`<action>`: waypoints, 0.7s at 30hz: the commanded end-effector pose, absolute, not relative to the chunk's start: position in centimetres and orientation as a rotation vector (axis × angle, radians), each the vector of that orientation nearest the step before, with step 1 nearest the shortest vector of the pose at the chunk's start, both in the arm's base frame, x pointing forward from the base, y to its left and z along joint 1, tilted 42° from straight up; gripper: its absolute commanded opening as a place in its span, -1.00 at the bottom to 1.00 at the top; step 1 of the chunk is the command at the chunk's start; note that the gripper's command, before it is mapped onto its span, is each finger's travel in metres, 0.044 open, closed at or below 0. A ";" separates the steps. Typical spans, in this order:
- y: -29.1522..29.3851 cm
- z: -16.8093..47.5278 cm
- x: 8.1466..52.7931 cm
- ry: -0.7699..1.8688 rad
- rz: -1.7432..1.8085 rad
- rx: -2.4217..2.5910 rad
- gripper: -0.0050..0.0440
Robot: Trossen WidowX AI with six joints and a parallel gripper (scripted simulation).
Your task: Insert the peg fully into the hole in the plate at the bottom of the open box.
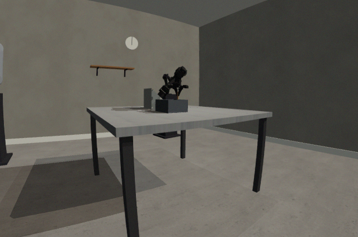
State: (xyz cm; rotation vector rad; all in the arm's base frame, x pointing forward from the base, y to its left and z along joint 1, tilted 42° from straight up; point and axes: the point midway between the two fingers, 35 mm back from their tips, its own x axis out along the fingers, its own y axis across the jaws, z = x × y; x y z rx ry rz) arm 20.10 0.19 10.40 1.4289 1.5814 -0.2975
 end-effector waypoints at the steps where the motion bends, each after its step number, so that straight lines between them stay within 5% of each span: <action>1: -1.0 10.4 20.9 1.573 -0.306 1.427 -0.80; 21: -5.6 9.2 23.5 1.581 -0.296 1.413 -0.80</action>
